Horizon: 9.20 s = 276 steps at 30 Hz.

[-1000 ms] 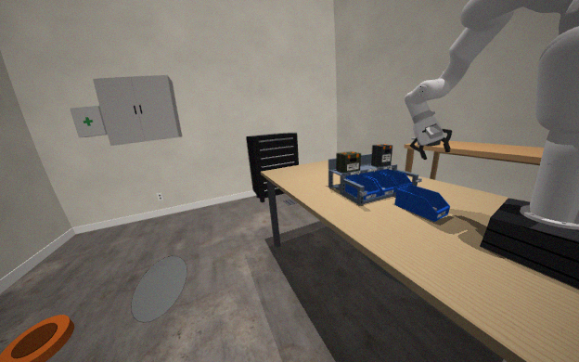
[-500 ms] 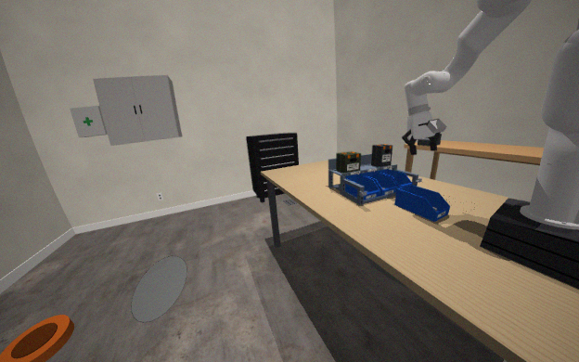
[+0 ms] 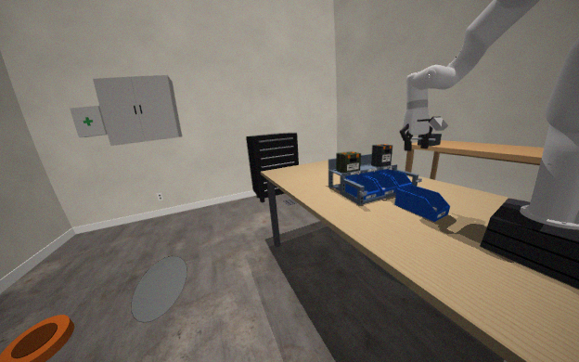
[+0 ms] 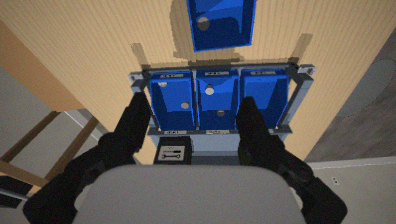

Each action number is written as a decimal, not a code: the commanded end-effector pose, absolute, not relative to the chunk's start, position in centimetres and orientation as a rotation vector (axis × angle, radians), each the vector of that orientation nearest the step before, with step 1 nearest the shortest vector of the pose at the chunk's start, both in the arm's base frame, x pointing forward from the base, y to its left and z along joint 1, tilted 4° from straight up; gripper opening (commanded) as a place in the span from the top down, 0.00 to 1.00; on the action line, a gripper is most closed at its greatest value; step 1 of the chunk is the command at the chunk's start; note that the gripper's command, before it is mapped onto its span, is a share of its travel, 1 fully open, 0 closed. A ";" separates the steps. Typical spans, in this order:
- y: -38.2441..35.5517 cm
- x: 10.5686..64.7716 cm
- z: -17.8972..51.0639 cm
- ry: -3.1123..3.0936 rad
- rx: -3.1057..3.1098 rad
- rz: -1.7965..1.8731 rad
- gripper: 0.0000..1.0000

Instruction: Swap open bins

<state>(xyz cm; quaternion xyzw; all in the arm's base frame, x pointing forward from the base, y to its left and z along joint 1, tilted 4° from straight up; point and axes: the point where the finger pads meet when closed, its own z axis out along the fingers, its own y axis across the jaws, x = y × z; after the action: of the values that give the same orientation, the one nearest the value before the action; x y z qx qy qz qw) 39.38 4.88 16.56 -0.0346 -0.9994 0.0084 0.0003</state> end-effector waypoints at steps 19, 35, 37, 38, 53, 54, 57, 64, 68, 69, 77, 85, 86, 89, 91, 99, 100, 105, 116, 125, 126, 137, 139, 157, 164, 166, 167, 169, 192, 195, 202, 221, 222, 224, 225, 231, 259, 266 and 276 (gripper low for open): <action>6.7 39.7 17.6 -3.205 0.084 -0.028 0.00; 6.7 39.7 17.6 -3.205 0.084 -0.028 0.00; 6.7 39.7 17.6 -3.205 0.084 -0.028 0.00; 6.7 39.7 17.6 -3.205 0.084 -0.028 0.00; 6.7 39.7 17.6 -3.205 0.084 -0.028 0.00; 6.7 39.7 17.6 -3.205 0.084 -0.028 0.00; 6.7 39.7 17.6 -3.205 0.084 -0.028 0.00; 6.7 39.7 17.6 -3.205 0.084 -0.028 0.00; 6.7 39.7 17.6 -3.205 0.084 -0.028 0.00; 6.7 39.7 17.6 -3.205 0.084 -0.028 0.00; 6.7 39.7 17.6 -3.205 0.084 -0.028 0.00; 6.7 39.7 17.6 -3.205 0.084 -0.028 1.00; 6.7 39.7 17.6 -3.205 0.084 -0.028 1.00; 6.7 39.7 17.6 -3.205 0.084 -0.028 1.00; 6.7 39.7 17.6 -3.205 0.084 -0.028 1.00; 6.7 39.7 17.6 -3.205 0.084 -0.028 1.00; 6.7 39.7 17.6 -3.205 0.084 -0.028 1.00; 6.7 39.7 17.6 -3.205 0.084 -0.028 1.00; 6.7 39.7 17.6 -3.205 0.084 -0.028 1.00; 6.3 39.0 16.6 -3.205 0.097 -0.028 1.00; 6.2 38.7 16.2 -3.205 0.102 -0.028 1.00; 4.2 34.8 11.4 -3.202 0.164 -0.027 1.00; 3.8 34.0 10.6 -3.202 0.176 -0.026 1.00; 3.4 32.7 9.3 -3.201 0.192 -0.025 1.00; 3.4 32.7 9.3 -3.201 0.192 -0.025 1.00; 3.4 32.7 9.3 -3.201 0.192 -0.025 1.00; 3.4 32.7 9.3 -3.201 0.192 -0.025 1.00; 3.4 32.7 9.3 -3.201 0.192 -0.025 1.00; 3.4 32.7 9.3 -3.201 0.192 -0.025 0.74; 3.4 32.7 9.3 -3.201 0.192 -0.025 0.74; 3.4 32.7 9.3 -3.201 0.192 -0.025 0.74; 3.4 32.8 8.5 -3.201 0.192 -0.025 0.74; 3.4 32.8 8.4 -3.201 0.192 -0.025 0.74; 3.4 32.8 8.0 -3.201 0.192 -0.025 0.74; 3.4 32.8 7.9 -3.201 0.192 -0.025 0.74; 3.4 32.8 7.1 -3.201 0.192 -0.025 0.74; 3.5 33.1 2.7 -3.201 0.192 -0.025 0.74; 3.5 33.1 2.5 -3.201 0.192 -0.025 0.74; 3.5 33.1 2.5 -3.201 0.192 -0.025 0.74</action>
<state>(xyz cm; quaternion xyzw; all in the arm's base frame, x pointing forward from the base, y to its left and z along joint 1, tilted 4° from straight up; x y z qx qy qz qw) 33.03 3.46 2.41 0.0600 -0.9977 -0.0077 -0.0310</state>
